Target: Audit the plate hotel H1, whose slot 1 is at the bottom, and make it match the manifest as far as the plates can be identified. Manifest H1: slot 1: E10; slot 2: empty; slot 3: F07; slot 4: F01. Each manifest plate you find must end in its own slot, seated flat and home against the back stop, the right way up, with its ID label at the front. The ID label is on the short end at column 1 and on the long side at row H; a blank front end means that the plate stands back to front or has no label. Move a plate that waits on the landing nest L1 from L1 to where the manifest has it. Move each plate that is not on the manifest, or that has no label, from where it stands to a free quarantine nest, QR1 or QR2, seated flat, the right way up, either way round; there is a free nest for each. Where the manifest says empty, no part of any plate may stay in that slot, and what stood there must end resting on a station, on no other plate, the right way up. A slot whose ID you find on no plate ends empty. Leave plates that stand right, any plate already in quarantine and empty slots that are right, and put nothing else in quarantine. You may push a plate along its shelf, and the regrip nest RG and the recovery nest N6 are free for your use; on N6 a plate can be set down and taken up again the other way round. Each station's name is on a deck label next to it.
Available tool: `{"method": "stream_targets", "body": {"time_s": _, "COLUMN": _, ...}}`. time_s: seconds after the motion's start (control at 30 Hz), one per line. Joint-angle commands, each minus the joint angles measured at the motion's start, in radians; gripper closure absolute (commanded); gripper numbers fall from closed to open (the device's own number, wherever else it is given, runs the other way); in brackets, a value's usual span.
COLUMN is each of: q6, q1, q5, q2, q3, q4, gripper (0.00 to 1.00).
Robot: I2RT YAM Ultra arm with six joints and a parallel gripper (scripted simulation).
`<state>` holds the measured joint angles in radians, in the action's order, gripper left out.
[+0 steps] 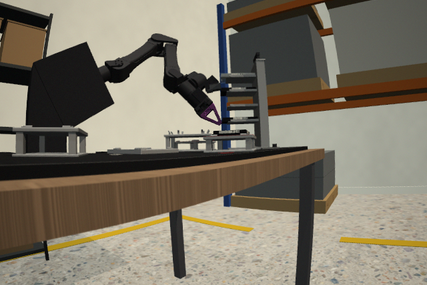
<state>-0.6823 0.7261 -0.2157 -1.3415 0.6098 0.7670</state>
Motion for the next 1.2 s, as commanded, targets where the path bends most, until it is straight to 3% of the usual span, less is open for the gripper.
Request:
{"method": "stream_targets", "body": {"time_s": 0.0, "q6": 0.000, "q1": -0.016, "q5": 0.013, "q2": 0.005, "q3": 0.013, "q4": 0.012, "gripper": 1.00}}
{"method": "stream_targets", "body": {"time_s": 0.7, "q6": 0.000, "q1": -0.016, "q5": 0.013, "q2": 0.006, "q3": 0.013, "q4": 0.012, "gripper": 1.00}}
{"method": "stream_targets", "body": {"time_s": 1.17, "q6": 0.001, "q1": 0.008, "q5": 0.037, "q2": 0.044, "q3": -0.067, "q4": 0.053, "gripper": 1.00}}
